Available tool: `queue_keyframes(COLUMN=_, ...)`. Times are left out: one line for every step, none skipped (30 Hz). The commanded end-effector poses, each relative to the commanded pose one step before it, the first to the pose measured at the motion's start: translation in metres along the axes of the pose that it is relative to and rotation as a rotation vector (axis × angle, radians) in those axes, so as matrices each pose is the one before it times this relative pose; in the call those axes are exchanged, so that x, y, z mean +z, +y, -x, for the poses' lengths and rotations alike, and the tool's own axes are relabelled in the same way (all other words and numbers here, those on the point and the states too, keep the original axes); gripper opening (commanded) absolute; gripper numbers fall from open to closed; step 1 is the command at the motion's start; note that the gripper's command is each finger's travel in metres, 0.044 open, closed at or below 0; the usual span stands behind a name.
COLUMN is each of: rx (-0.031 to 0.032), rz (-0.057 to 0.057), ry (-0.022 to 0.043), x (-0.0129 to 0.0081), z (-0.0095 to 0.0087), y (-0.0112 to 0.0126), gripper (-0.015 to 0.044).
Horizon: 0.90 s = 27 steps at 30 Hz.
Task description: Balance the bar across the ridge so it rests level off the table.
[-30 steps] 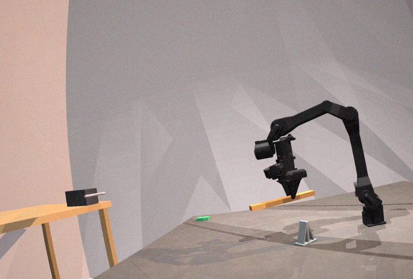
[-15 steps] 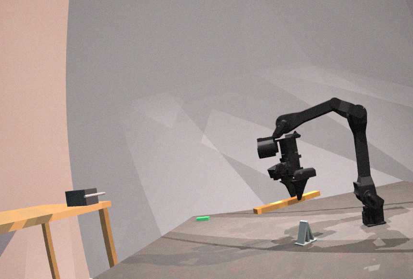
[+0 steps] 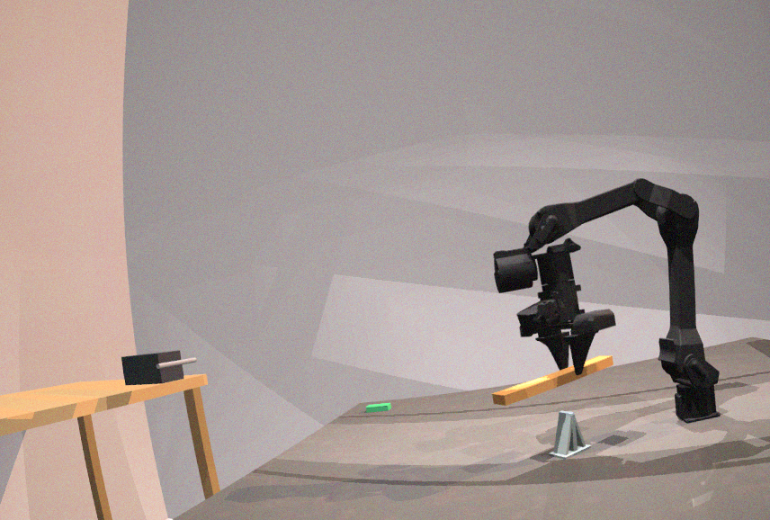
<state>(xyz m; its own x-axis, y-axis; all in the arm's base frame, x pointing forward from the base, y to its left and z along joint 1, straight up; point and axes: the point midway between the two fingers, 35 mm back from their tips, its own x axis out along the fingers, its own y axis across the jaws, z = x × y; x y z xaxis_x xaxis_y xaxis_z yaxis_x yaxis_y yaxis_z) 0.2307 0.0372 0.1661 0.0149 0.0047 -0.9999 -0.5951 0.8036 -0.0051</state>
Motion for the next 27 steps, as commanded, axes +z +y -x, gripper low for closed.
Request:
queue_keyframes(rx=-0.00404, rz=0.0293, ry=-0.0045, x=-0.00151, z=0.00133, y=0.01115, gripper=0.0)
queue_keyframes(rx=0.0, rz=0.0, ry=0.0, x=0.00002, z=-0.00027, y=-0.00002, gripper=0.0)
queue_keyframes(rx=0.0, rz=0.0, ry=0.0, x=0.00004, z=-0.00054, y=0.0, gripper=0.0)
queue_keyframes(rx=0.0, rz=0.0, ry=-0.00001, x=0.00005, z=-0.00078, y=0.00002, gripper=0.0)
queue_keyframes(rx=0.0, rz=0.0, ry=-0.00001, x=0.00006, z=-0.00104, y=0.00006, gripper=0.0)
queue_keyframes(rx=0.00001, rz=0.0, ry=-0.00001, x=0.00006, z=-0.00127, y=0.00009, gripper=0.0)
queue_keyframes(rx=0.00001, rz=0.0001, ry=-0.00001, x=0.00005, z=-0.0015, y=0.00013, gripper=0.0)
queue_keyframes(rx=0.00001, rz=0.0001, ry=-0.00001, x=0.00005, z=-0.00159, y=0.00015, gripper=0.0)
queue_keyframes(rx=0.00001, rz=0.0001, ry=-0.00001, x=0.00005, z=-0.00159, y=0.00016, gripper=0.0)
queue_keyframes(rx=0.00001, rz=0.0001, ry=-0.00001, x=0.00005, z=-0.00163, y=0.00017, gripper=0.0)
queue_keyframes(rx=0.00002, rz=0.0001, ry=-0.00001, x=0.00004, z=-0.00163, y=0.00018, gripper=0.0)
queue_keyframes(rx=-0.00002, rz=0.0001, ry=-0.00001, x=0.00005, z=-0.00165, y=-0.00018, gripper=0.0)
queue_keyframes(rx=-0.00002, rz=0.0001, ry=0.0, x=0.00004, z=-0.00165, y=-0.00018, gripper=0.0)
queue_keyframes(rx=-0.00002, rz=0.0001, ry=0.0, x=0.00003, z=-0.00165, y=-0.00017, gripper=0.0)
queue_keyframes(rx=-0.00002, rz=0.0001, ry=0.0, x=0.00002, z=-0.00165, y=-0.00017, gripper=0.0)
queue_keyframes(rx=-0.00002, rz=0.0001, ry=0.0, x=0.00001, z=-0.00165, y=-0.00016, gripper=0.0)
queue_keyframes(rx=-0.00002, rz=0.0001, ry=0.0, x=0.0, z=-0.00165, y=-0.00016, gripper=0.0)
queue_keyframes(rx=-0.00001, rz=0.0001, ry=0.0, x=-0.00001, z=-0.00165, y=-0.00015, gripper=0.0)
queue_keyframes(rx=-0.00001, rz=0.0001, ry=0.0, x=-0.00002, z=-0.00165, y=-0.00015, gripper=0.0)
queue_keyframes(rx=-0.00001, rz=0.0001, ry=0.0, x=-0.00003, z=-0.00165, y=-0.00014, gripper=0.0)
queue_keyframes(rx=-0.00001, rz=0.0001, ry=0.0, x=-0.00004, z=-0.00165, y=-0.00014, gripper=0.0)
queue_keyframes(rx=-0.00001, rz=0.0001, ry=0.0, x=-0.00005, z=-0.00165, y=-0.00013, gripper=0.0)
queue_keyframes(rx=-0.00001, rz=0.0001, ry=0.0, x=-0.00006, z=-0.00165, y=-0.00013, gripper=0.0)
queue_keyframes(rx=-0.00001, rz=0.0001, ry=0.00001, x=-0.00007, z=-0.00165, y=-0.00012, gripper=0.0)
queue_keyframes(rx=-0.00001, rz=0.0001, ry=0.00001, x=-0.00008, z=-0.00165, y=-0.00012, gripper=0.0)
queue_keyframes(rx=-0.00001, rz=0.0001, ry=0.00001, x=-0.00009, z=-0.00165, y=-0.00011, gripper=0.0)
queue_keyframes(rx=-0.00001, rz=0.0001, ry=0.00001, x=-0.0001, z=-0.00165, y=-0.00011, gripper=0.0)
